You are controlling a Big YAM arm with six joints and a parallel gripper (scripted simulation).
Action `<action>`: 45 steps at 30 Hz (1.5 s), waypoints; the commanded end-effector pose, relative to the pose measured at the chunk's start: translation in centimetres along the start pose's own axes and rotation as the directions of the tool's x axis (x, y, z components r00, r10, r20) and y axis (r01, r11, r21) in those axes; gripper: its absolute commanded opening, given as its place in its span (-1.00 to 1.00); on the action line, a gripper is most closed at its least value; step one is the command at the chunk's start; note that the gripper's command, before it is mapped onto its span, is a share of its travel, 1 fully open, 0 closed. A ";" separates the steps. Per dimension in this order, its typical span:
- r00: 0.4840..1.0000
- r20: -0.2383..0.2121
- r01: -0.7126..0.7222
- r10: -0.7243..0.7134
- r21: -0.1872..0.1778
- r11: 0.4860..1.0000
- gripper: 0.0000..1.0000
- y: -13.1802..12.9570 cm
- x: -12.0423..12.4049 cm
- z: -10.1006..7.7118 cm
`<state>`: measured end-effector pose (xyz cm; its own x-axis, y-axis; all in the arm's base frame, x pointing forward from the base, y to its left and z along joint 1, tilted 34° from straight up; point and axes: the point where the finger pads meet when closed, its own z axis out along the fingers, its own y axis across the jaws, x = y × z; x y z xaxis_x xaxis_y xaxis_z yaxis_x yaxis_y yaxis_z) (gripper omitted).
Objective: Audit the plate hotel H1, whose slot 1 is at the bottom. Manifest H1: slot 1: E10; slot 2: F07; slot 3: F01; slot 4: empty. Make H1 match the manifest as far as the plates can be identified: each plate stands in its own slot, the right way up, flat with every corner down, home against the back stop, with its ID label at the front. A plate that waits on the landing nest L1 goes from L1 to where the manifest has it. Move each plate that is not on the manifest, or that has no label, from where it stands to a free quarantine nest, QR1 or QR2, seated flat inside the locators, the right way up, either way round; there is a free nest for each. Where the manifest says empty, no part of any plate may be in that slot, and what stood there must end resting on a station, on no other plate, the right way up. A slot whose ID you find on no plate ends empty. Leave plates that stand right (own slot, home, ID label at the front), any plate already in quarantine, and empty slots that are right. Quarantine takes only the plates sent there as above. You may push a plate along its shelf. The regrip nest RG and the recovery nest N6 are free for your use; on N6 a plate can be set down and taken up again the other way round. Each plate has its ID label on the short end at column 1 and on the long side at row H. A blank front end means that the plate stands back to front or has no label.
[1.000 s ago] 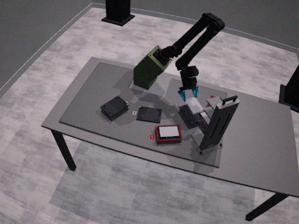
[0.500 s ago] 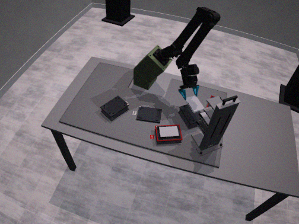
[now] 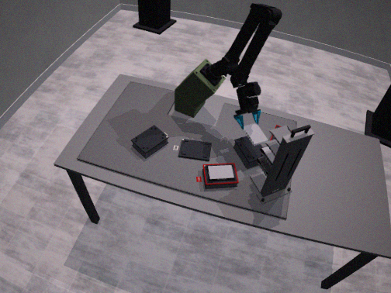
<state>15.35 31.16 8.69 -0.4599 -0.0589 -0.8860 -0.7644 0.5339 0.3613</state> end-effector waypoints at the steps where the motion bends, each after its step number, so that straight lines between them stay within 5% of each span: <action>1: 1.000 0.014 0.012 -0.012 0.003 1.000 0.72 -0.1 -0.7 -0.4; 45: 0.999 0.045 0.013 -0.012 -0.008 1.000 0.72 0.6 -5.1 -2.5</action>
<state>15.33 28.95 11.61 -0.4631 -0.0640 -0.8840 -0.7628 0.5365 0.3608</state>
